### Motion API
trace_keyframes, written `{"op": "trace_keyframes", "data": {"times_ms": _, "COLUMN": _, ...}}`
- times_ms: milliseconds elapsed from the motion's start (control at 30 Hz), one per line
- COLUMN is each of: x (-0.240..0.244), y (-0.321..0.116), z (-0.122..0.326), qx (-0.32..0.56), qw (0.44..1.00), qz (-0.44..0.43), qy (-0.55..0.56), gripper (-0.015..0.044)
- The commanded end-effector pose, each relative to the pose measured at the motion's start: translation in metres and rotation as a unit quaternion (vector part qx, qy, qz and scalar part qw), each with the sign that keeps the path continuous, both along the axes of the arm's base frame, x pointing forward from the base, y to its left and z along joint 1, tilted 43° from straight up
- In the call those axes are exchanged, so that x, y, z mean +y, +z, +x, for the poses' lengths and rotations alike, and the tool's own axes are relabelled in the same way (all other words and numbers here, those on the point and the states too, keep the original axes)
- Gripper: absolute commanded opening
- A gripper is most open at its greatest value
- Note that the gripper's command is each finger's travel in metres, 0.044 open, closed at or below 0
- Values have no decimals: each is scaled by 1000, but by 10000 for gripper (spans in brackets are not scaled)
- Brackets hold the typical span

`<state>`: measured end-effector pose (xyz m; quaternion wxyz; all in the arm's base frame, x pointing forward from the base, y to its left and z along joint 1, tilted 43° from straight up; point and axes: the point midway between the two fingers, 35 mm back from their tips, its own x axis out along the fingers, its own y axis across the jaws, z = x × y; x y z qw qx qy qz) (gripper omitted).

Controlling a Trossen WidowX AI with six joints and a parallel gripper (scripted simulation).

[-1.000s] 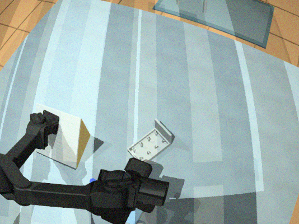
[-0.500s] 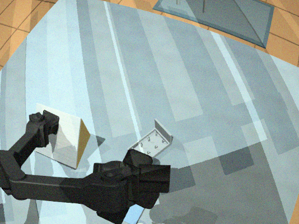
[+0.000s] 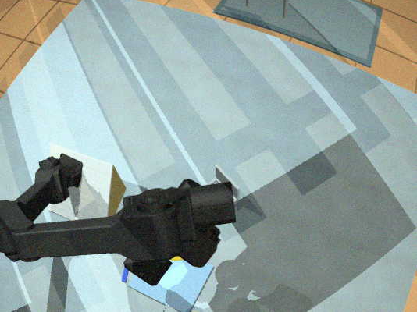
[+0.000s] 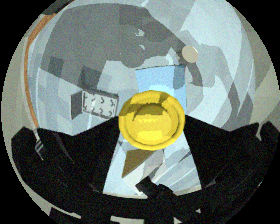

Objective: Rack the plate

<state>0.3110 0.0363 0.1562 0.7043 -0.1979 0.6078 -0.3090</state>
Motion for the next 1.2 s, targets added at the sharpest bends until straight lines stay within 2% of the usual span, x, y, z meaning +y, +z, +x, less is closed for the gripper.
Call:
{"op": "trace_keyframes", "data": {"times_ms": 0, "x": 26, "y": -25, "z": -24, "qx": -42, "qw": 998, "qz": 8, "qy": -47, "gripper": 0}}
{"op": "trace_keyframes", "data": {"times_ms": 200, "x": 49, "y": -54, "z": -59, "qx": -100, "qw": 989, "qz": 9, "qy": -111, "gripper": 0}}
{"op": "trace_keyframes", "data": {"times_ms": 500, "x": 49, "y": -55, "z": -60, "qx": -100, "qw": 989, "qz": 9, "qy": -112, "gripper": 0}}
{"op": "trace_keyframes", "data": {"times_ms": 1167, "x": 24, "y": -106, "z": -65, "qx": 92, "qw": 984, "qz": 148, "qy": -50, "gripper": 0}}
